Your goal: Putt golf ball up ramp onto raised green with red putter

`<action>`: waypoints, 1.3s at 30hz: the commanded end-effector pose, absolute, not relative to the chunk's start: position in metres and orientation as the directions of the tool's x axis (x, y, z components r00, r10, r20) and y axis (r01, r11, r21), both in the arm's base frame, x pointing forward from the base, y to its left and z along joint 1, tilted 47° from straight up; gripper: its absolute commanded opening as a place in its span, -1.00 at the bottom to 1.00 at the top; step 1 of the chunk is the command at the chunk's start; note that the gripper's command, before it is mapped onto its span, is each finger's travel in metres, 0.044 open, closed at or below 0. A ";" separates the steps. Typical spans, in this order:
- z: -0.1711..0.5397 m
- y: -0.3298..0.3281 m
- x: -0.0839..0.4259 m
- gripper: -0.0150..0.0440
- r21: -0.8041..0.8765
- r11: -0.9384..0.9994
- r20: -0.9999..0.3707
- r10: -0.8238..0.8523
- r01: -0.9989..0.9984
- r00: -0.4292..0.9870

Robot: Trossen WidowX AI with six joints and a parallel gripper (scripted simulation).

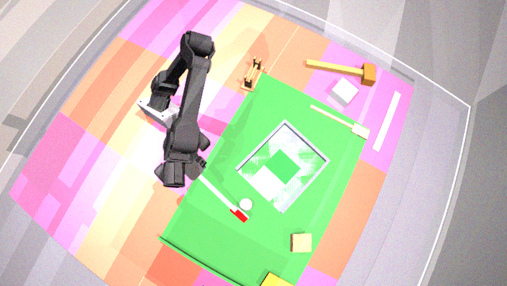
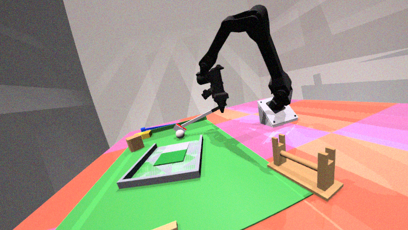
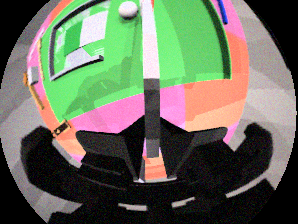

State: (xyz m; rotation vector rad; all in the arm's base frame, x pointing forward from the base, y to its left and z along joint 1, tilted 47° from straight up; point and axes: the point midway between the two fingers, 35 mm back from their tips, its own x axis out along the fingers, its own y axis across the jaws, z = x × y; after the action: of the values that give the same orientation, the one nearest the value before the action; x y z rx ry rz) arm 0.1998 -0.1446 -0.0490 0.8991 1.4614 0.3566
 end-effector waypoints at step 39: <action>-0.001 -0.164 0.194 -0.49 0.711 0.622 -0.687 0.715 0.327 0.132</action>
State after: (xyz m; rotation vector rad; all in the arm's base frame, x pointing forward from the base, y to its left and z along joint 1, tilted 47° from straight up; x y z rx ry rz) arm 0.1934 -0.1634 -0.0005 0.9283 1.4667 0.3525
